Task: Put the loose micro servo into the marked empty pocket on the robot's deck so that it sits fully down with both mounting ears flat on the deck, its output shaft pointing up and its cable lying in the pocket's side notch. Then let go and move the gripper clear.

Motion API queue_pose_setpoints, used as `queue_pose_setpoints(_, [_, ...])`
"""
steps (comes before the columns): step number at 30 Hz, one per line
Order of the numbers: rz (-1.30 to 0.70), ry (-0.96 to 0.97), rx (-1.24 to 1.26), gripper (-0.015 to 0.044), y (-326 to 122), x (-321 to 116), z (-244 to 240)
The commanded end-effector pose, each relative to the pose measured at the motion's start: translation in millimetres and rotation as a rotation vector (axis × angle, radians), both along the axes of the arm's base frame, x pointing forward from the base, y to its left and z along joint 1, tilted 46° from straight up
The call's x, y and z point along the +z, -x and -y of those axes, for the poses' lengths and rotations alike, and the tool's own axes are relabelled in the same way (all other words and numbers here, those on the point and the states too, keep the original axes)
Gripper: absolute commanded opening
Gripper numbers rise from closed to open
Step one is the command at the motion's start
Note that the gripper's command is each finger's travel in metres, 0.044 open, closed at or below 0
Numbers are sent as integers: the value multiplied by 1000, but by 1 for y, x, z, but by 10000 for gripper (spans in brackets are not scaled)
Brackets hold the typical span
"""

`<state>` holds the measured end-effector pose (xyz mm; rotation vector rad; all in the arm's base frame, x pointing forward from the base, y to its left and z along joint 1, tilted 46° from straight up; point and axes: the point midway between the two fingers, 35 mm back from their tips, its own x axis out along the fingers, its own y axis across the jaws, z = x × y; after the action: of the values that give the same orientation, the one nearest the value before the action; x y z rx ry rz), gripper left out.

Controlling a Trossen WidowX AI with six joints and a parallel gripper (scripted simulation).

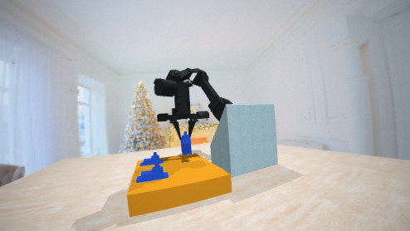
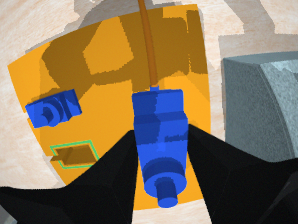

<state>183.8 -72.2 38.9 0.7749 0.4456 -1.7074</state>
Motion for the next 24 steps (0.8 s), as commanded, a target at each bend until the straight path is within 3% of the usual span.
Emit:
queue_pose_setpoints(1, [9,-5,0,0,-6,2,1])
queue_pose_setpoints(12, [10,-5,0,0,-28,1,4])
queue_pose_setpoints(24, [11,-7,0,0,-37,-34,-30])
